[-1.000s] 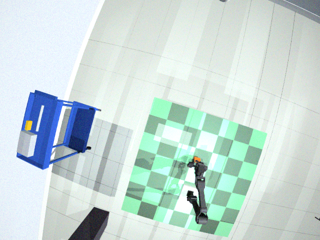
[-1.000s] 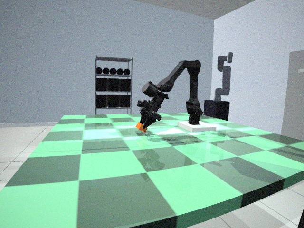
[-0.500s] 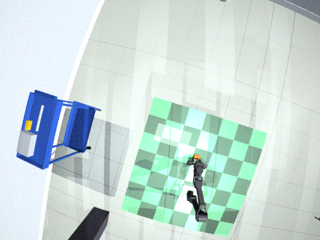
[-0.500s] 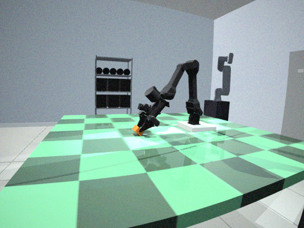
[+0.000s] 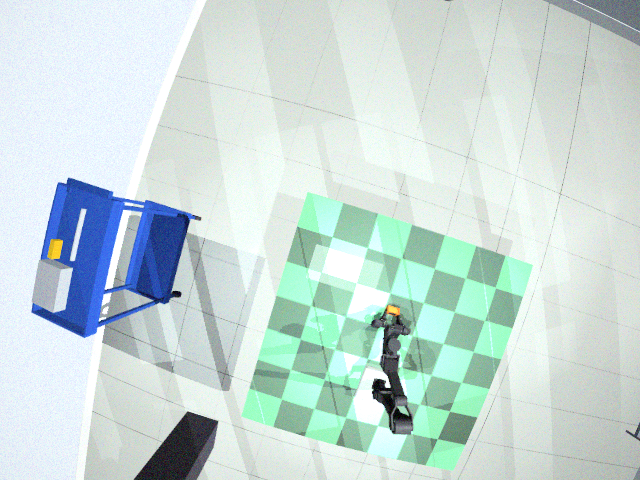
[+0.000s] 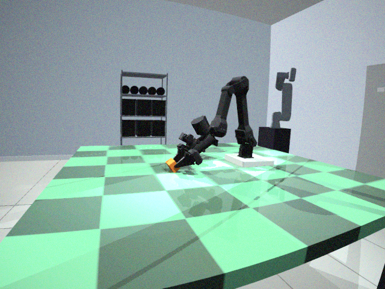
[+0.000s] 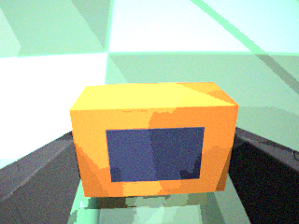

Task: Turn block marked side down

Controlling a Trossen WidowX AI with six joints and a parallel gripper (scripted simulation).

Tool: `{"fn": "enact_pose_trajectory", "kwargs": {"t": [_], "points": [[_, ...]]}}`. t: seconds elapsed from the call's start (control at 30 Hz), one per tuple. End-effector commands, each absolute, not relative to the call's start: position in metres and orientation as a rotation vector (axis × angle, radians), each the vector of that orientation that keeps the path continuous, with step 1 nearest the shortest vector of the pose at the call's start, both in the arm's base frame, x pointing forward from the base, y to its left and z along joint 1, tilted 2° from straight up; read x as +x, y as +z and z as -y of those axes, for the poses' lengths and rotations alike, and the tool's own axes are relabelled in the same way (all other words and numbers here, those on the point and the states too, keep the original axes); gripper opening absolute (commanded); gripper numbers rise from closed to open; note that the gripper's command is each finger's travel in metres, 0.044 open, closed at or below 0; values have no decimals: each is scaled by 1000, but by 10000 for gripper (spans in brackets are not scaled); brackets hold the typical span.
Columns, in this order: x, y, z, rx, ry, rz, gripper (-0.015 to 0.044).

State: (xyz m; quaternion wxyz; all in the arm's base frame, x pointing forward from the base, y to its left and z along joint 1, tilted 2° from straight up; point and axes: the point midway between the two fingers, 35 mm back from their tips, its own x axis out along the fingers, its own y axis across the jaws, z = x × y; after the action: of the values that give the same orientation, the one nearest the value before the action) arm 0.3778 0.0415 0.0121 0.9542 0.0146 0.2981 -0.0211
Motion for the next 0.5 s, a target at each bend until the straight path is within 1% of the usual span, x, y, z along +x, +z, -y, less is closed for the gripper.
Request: {"fn": "enact_pose_trajectory", "kwargs": {"t": [0.0, 0.23, 0.47], "points": [[368, 5, -40, 22, -48, -556, 0], [359, 10, -38, 25, -52, -455, 0], [357, 13, -38, 25, -53, -425, 0]]}}
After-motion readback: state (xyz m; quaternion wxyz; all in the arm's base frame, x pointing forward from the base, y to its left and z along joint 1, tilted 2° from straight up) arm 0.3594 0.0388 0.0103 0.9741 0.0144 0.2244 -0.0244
